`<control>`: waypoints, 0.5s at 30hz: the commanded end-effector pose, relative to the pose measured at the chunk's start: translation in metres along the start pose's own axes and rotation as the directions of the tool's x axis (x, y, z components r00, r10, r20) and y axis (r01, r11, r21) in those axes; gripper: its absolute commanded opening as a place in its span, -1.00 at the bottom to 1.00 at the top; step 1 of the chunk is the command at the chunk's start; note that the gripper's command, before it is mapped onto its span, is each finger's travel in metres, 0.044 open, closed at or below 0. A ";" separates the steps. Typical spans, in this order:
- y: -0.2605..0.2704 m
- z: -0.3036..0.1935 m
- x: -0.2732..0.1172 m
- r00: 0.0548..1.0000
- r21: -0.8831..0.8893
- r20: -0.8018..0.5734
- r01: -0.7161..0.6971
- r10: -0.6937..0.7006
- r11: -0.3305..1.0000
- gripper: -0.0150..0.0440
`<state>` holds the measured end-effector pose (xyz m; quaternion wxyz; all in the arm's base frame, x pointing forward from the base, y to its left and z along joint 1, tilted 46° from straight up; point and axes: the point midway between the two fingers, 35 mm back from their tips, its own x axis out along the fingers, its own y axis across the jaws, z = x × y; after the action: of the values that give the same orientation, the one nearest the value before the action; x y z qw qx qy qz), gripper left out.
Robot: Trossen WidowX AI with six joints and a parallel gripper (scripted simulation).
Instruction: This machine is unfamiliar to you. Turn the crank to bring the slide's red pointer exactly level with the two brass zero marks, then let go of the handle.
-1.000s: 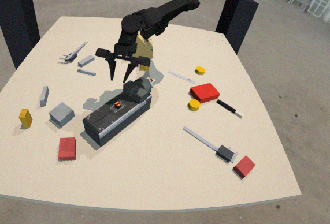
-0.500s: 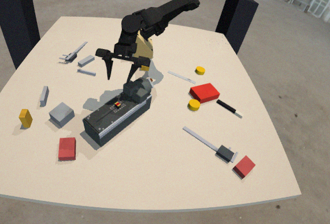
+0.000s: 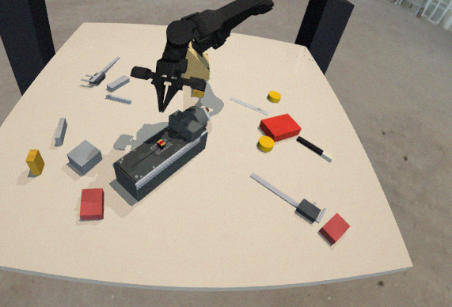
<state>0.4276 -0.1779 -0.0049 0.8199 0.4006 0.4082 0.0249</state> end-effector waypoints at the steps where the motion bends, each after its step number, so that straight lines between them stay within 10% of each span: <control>1: 0.000 0.000 0.000 1.000 0.000 0.000 0.001 -0.001 1.000 -0.49; 15: 0.000 0.000 0.000 1.000 0.000 0.000 0.000 0.000 1.000 -0.40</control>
<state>0.4277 -0.1779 -0.0048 0.8199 0.4007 0.4081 0.0250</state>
